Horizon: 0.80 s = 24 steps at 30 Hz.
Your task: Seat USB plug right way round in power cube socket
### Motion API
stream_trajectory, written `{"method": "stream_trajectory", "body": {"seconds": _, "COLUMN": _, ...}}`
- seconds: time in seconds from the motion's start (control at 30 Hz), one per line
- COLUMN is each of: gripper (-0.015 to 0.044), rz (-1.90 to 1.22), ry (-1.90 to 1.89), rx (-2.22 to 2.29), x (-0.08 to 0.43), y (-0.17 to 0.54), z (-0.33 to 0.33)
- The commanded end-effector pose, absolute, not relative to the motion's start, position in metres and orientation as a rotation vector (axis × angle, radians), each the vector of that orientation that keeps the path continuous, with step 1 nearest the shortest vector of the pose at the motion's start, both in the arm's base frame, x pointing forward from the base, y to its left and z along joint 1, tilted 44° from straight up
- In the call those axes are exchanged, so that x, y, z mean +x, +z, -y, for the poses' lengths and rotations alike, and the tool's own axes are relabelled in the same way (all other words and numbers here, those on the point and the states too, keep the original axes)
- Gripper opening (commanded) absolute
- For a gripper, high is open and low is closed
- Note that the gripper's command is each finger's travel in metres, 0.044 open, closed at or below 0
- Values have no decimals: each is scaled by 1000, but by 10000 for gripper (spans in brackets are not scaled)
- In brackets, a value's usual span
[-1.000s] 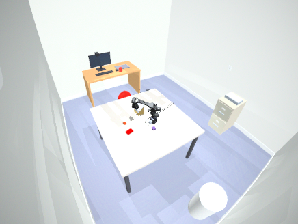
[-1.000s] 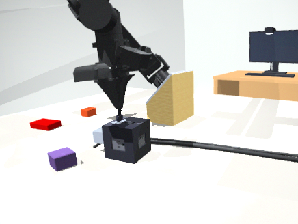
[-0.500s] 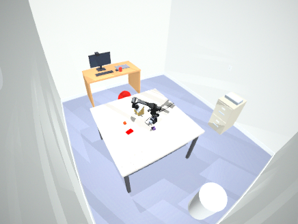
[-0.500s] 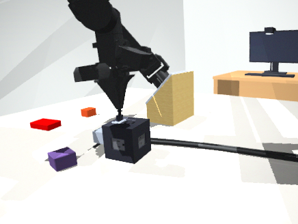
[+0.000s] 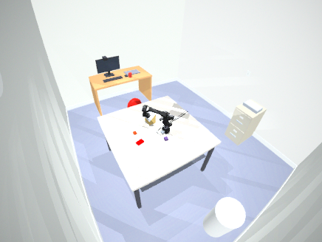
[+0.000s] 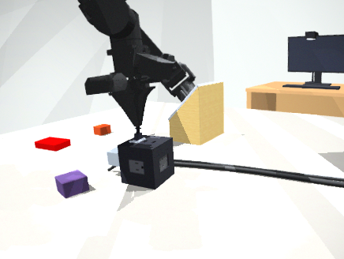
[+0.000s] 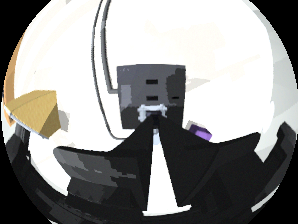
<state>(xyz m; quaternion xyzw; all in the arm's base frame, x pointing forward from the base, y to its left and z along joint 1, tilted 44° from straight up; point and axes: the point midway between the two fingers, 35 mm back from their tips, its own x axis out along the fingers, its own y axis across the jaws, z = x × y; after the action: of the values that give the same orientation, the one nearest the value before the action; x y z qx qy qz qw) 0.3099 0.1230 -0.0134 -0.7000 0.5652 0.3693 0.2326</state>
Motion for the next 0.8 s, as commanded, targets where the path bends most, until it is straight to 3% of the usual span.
{"method": "stream_trajectory", "body": {"seconds": 0.0, "gripper": 0, "rz": -1557, "ry": 1009, "rx": -1926, "x": 311, "y": -13, "z": -120}}
{"method": "stream_trajectory", "body": {"seconds": 0.2, "gripper": 0, "rz": -1557, "ry": 1009, "rx": -1926, "x": 311, "y": -13, "z": -120}}
{"method": "stream_trajectory", "body": {"seconds": 0.33, "gripper": 95, "rz": -1553, "ry": 1014, "rx": -1923, "x": 310, "y": -13, "z": -123}}
{"method": "stream_trajectory", "body": {"seconds": 0.77, "gripper": 95, "rz": -1553, "ry": 1014, "rx": -1923, "x": 310, "y": -13, "z": -123}}
